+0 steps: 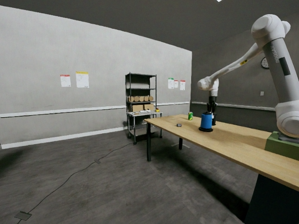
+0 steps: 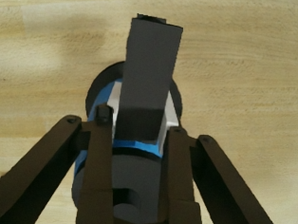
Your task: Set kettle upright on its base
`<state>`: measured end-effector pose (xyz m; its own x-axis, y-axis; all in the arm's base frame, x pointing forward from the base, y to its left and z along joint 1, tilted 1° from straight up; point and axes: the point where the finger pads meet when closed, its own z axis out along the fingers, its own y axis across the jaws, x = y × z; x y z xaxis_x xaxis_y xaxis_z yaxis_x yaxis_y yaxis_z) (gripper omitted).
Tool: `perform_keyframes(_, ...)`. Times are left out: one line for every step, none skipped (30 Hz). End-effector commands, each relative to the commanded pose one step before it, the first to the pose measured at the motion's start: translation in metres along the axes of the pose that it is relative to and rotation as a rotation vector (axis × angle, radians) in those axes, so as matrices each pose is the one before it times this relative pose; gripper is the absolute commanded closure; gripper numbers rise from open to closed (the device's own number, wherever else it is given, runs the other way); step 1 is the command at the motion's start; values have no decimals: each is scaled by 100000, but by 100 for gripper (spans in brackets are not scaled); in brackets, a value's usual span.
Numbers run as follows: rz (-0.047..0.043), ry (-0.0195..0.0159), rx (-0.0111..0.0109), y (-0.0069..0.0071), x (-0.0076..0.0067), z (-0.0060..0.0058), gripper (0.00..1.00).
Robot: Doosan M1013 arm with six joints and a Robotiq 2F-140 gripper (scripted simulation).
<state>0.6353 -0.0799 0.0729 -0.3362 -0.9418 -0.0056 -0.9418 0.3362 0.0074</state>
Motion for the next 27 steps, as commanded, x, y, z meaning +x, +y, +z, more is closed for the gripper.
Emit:
perform_keyframes(15, -66, 133, -47, -19, -24, 90)
perform_keyframes(0, 0, 0, 0, 0, 9, 90)
perform_keyframes(0, 0, 0, 0, 0, 2, 90)
perform_keyframes(0, 0, 0, 0, 0, 0, 90)
perform_keyframes(0, 0, 0, 0, 0, 0, 90)
perform_keyframes(0, 0, 0, 0, 0, 0, 90)
perform_keyframes(0, 0, 0, 0, 0, 0, 90)
perform_keyframes(0, 0, 0, 0, 0, 0, 90)
perform_keyframes(0, 0, 0, 0, 0, 0, 90)
perform_keyframes(0, 0, 0, 0, 0, 0, 90)
perform_keyframes(0, 0, 0, 0, 0, 0, 90)
perform_keyframes(0, 0, 0, 0, 0, 0, 90)
perform_keyframes(0, 0, 0, 0, 0, 0, 90)
perform_keyframes(0, 0, 0, 0, 0, 0, 90)
perform_keyframes(0, 0, 0, 0, 0, 2, 90)
perform_keyframes(0, 0, 0, 0, 0, 9, 90)
perform_keyframes(0, 0, 0, 0, 0, 20, 90)
perform_keyframes(0, 0, 0, 0, 0, 32, 90)
perform_keyframes(0, 0, 0, 0, 0, 41, 90)
perform_keyframes(0, 0, 0, 0, 0, 46, 90)
perform_keyframes(0, 0, 0, 0, 0, 46, 90)
perform_keyframes(0, 0, 0, 0, 0, 41, 90)
perform_keyframes(0, 0, 0, 0, 0, 32, 90)
perform_keyframes(0, 0, 0, 0, 0, 20, 90)
perform_keyframes(0, 0, 0, 0, 0, 9, 90)
perform_keyframes(0, 0, 0, 0, 0, 2, 90)
perform_keyframes(0, 0, 0, 0, 0, 0, 90)
